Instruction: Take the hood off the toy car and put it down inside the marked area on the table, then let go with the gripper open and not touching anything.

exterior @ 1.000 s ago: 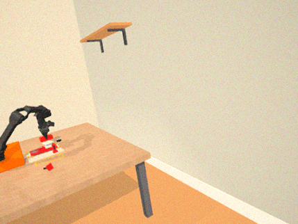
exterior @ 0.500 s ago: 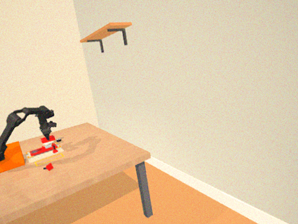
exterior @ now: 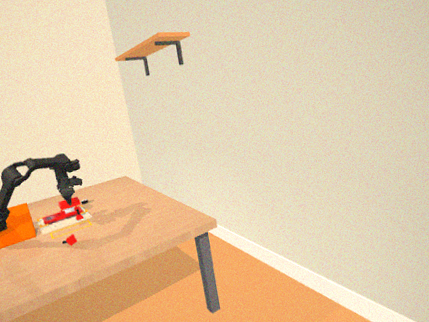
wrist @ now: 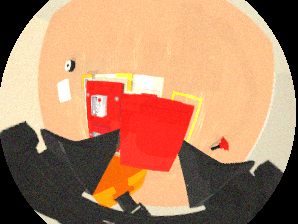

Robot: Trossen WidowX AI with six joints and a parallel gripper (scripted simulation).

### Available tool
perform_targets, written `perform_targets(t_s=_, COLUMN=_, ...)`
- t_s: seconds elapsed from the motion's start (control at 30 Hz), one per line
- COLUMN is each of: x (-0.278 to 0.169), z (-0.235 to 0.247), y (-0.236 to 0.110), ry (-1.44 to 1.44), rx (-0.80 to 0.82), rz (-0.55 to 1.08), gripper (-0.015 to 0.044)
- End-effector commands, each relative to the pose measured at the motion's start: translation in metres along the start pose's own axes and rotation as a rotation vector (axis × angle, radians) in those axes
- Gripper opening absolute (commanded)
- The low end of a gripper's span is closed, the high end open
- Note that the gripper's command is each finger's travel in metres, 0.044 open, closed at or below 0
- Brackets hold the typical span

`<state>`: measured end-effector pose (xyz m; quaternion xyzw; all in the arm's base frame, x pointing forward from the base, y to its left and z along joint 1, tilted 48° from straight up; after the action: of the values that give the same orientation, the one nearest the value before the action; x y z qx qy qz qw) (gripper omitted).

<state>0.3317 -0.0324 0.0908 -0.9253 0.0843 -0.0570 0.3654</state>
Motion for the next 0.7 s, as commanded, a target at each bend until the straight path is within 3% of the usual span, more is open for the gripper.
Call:
perform_targets(t_s=0.0, x=-0.005, z=-0.023, y=-0.001, ry=-0.001, rx=-0.007, rz=-0.002, gripper=0.0)
perform_targets(t_s=0.43, x=-0.025, z=-0.08, y=0.0, ry=0.002, rx=-0.019, rz=0.002, gripper=0.0)
perform_targets(t_s=0.67, x=-0.026, z=-0.082, y=0.001, ry=0.002, rx=-0.019, rz=0.002, gripper=0.0)
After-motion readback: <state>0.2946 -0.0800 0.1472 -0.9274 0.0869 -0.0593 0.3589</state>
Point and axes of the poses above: the point midway between the two fingers, 35 mm back from their tips, its own y axis out along the fingers, its own z axis across the jaws, x = y × z, the point moved 2 cm from there along -y, back along the fingers, and after that the axes turned 3 degrees about y, right-handed, at the moved point
